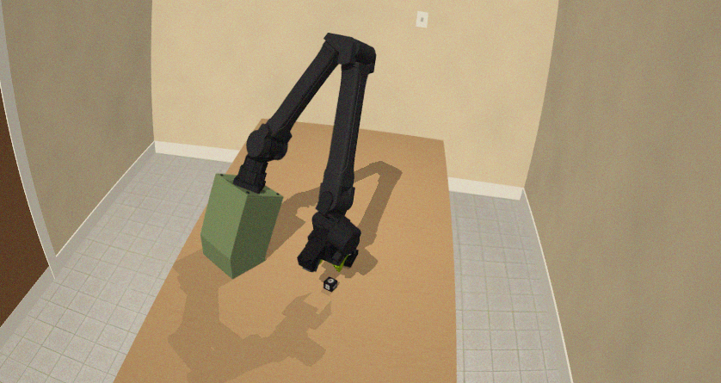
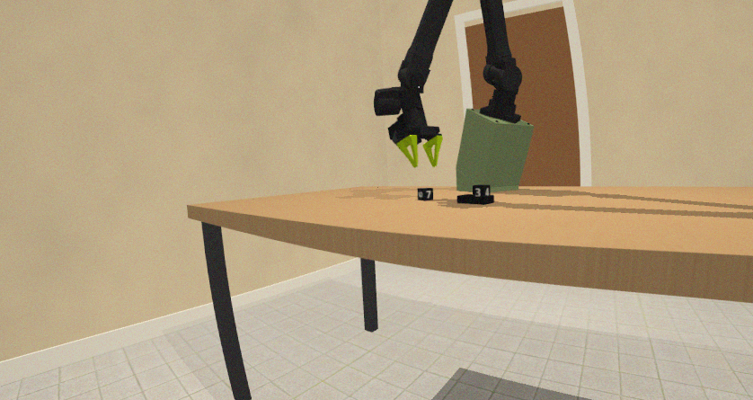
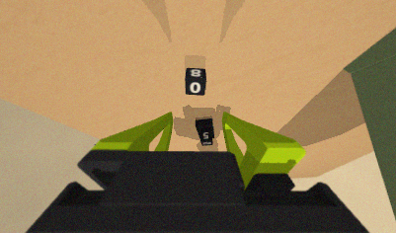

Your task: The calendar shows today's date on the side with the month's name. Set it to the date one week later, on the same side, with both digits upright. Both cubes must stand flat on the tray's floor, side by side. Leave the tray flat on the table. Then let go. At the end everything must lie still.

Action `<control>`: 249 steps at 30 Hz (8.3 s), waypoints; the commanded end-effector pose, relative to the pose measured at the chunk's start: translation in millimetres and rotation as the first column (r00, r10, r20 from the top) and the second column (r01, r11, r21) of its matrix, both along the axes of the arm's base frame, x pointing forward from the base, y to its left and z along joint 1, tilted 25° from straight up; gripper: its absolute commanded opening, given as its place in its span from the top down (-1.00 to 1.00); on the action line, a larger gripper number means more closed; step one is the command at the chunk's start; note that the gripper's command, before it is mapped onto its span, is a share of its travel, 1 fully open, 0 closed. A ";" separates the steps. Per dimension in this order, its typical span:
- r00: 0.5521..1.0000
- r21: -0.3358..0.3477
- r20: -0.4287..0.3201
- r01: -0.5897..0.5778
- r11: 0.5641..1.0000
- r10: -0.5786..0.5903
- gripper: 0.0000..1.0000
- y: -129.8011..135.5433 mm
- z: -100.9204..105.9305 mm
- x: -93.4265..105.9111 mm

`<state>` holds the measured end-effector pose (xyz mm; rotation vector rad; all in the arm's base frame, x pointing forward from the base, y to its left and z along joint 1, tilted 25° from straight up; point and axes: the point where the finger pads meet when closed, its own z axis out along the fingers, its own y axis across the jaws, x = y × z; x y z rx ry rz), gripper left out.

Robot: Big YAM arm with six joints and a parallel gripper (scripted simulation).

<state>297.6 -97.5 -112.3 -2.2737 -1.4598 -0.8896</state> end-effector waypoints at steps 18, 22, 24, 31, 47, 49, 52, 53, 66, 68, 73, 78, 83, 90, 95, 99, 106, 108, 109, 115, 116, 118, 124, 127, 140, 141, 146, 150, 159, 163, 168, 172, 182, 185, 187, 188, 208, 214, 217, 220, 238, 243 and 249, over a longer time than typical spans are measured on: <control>0.990 -0.252 -0.107 0.058 0.966 -0.088 -1.00 -7.3 10.7 14.2; 0.986 -0.237 -0.133 0.069 0.969 -0.103 -1.00 -8.7 3.2 6.2; 0.986 -0.236 -0.133 0.069 0.969 -0.103 -1.00 -8.6 3.3 6.2; 0.986 -0.237 -0.131 0.066 0.969 -0.099 -1.00 -8.6 3.3 6.2; 0.996 -0.269 -0.087 -0.037 0.963 0.014 -1.00 -8.7 4.3 6.5; 0.995 -0.285 -0.066 -0.086 0.955 0.070 -1.00 -8.7 4.9 6.7; 0.983 -0.321 -0.028 -0.181 0.930 0.182 -1.00 -8.6 6.1 7.1; 0.983 -0.321 -0.028 -0.181 0.930 0.182 -1.00 -8.6 6.1 7.1; 0.836 -0.466 0.065 -0.458 0.757 0.545 -1.00 -9.0 10.0 8.3; 0.801 -0.490 0.073 -0.491 0.721 0.595 -1.00 -9.2 10.6 8.6; 0.721 -0.538 0.084 -0.548 0.640 0.688 -1.00 -9.6 11.7 9.3; 0.613 -0.592 0.087 -0.602 0.536 0.785 -1.00 -9.7 12.4 9.5; 0.508 -0.637 0.082 -0.635 0.437 0.857 -1.00 -9.6 12.5 9.5; 0.330 -0.702 0.059 -0.657 0.275 0.942 -1.00 -9.4 12.8 9.4; 0.204 -0.740 0.035 -0.653 0.163 0.978 -1.00 -9.3 13.0 9.3; 0.079 -0.773 0.005 -0.632 0.054 0.997 -1.00 -9.1 13.1 9.2; -0.036 -0.798 -0.028 -0.601 -0.044 0.999 -1.00 -9.0 13.3 9.1; -0.145 -0.818 -0.064 -0.559 -0.136 0.987 -1.00 -8.8 13.4 8.9; -0.173 -0.823 -0.074 -0.546 -0.158 0.982 -1.00 -8.8 13.4 8.9; -0.328 -0.842 -0.136 -0.459 -0.284 0.935 -1.00 -8.5 13.6 8.7; -0.354 -0.844 -0.148 -0.442 -0.304 0.924 -1.00 -8.5 13.6 8.6; -0.391 -0.847 -0.165 -0.415 -0.334 0.906 -1.00 -8.4 13.6 8.6; -0.526 -0.849 -0.236 -0.298 -0.437 0.817 -1.00 -8.2 13.8 8.3; -0.585 -0.846 -0.272 -0.234 -0.480 0.764 -1.00 -8.0 13.9 8.2; -0.751 -0.807 -0.408 0.031 -0.589 0.519 -1.00 -7.5 14.1 7.6; -0.765 -0.800 -0.423 0.064 -0.596 0.486 -1.00 -7.4 14.1 7.5; -0.800 -0.771 -0.477 0.183 -0.610 0.363 -1.00 -7.2 14.2 7.2; -0.808 -0.759 -0.496 0.225 -0.611 0.318 -1.00 -7.1 14.2 7.1; -0.808 -0.753 -0.503 0.237 -0.614 0.306 0.13 -7.8 14.2 7.9; -0.808 -0.753 -0.503 0.237 -0.614 0.306 0.13 -7.9 14.1 7.8; -0.808 -0.754 -0.502 0.234 -0.614 0.308 0.13 -7.9 14.1 7.8; -0.808 -0.754 -0.502 0.234 -0.614 0.309 0.13 -7.9 14.1 7.8; -0.808 -0.754 -0.502 0.234 -0.614 0.309 0.13 -7.9 14.1 7.8; -0.808 -0.754 -0.502 0.234 -0.614 0.309 0.13 -7.9 14.1 7.8; -0.808 -0.754 -0.502 0.234 -0.614 0.309 0.13 -7.9 14.1 7.8; -0.808 -0.754 -0.502 0.234 -0.614 0.309 0.13 -7.9 14.1 7.8; -0.820 -0.766 -0.482 0.224 -0.602 0.308 0.13 2.9 0.1 8.8; -0.817 -0.762 -0.488 0.228 -0.605 0.307 0.13 3.7 -5.8 12.7; -0.816 -0.761 -0.490 0.230 -0.606 0.306 0.13 4.4 -9.5 14.8; -0.815 -0.760 -0.493 0.232 -0.608 0.305 0.13 5.0 -13.5 17.5; -0.815 -0.759 -0.493 0.231 -0.609 0.305 0.13 12.3 -35.2 22.8; -0.815 -0.759 -0.492 0.231 -0.608 0.305 0.13 13.4 -37.8 23.1; -0.817 -0.761 -0.488 0.228 -0.607 0.306 0.13 15.1 -41.2 22.9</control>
